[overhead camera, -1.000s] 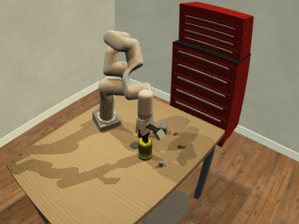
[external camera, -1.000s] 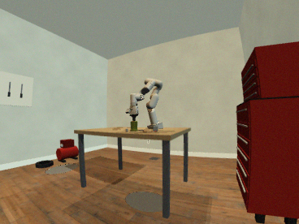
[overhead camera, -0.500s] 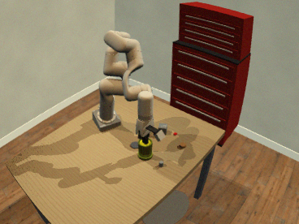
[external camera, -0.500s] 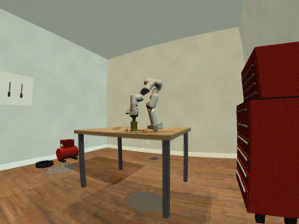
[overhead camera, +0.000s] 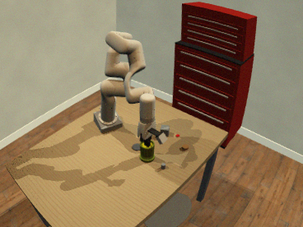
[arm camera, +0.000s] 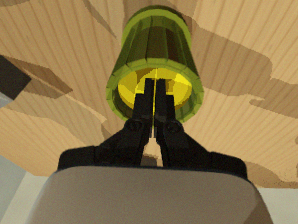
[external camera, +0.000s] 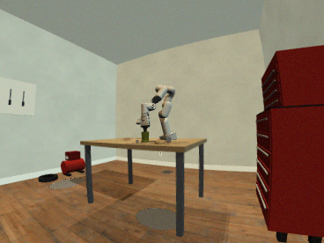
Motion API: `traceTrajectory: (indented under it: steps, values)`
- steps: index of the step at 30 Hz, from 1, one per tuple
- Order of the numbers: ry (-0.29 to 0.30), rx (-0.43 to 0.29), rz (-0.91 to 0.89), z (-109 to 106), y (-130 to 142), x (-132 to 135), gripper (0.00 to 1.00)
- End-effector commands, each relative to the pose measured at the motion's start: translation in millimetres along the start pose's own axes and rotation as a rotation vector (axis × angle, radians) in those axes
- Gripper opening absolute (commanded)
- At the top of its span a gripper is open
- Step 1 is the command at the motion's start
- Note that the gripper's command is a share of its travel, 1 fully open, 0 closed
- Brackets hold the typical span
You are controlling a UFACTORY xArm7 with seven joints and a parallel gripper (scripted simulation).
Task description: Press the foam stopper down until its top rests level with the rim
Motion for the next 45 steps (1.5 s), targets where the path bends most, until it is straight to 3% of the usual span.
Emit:
traceTrajectory:
  steps: [1,33,45]
  values:
    - [0.000,0.002,0.000,0.6,-1.0,0.0,0.00]
    - [0.000,0.002,0.000,1.4,-0.9,0.0,0.00]
    - [0.000,0.002,0.000,-18.8,-0.9,0.0,0.00]
Point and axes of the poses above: the point where the finger pads meet when closed, its own z axis out along the fingers, its own x axis across the jaws, y = z × x, the point moved 1 cm from there along -z, back along the fingers, and after that the axes turned 6 degrees about z, right-handed, at the moved point
